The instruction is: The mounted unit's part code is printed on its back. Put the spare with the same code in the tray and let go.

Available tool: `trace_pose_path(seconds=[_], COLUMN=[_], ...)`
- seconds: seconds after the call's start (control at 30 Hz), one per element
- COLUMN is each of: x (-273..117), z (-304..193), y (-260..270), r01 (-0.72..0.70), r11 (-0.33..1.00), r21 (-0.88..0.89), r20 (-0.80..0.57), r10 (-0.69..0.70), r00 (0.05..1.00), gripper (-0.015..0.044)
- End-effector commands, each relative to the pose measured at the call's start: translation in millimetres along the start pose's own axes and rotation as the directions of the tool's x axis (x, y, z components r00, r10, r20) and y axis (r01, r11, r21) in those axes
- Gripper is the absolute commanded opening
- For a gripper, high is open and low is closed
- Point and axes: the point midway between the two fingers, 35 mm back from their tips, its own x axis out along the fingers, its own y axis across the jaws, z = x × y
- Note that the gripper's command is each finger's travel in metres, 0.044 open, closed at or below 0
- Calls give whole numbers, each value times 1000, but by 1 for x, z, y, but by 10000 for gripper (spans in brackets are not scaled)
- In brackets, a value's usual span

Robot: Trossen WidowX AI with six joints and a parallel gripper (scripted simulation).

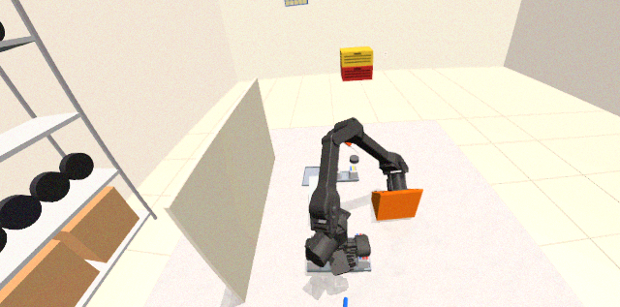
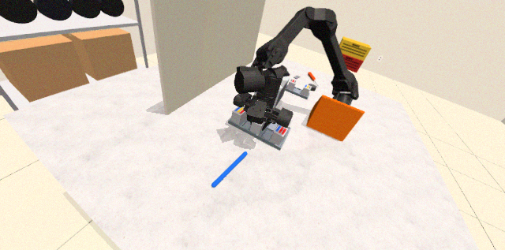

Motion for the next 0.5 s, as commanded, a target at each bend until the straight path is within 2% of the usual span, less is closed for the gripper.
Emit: trace_pose_path(seconds=[0.0,0.1,0.23,0.47], x=[0,0,0,0], z=[0,0,0,0], y=[0,0,0,0], r01=[0,0,0,0], r11=[1000,1000,1000,1000], r21=[1,1,1,1], r20=[0,0,0,0], r10=[0,0,0,0], r00=[1000,1000,1000,1000], gripper=[129,109,4,0])
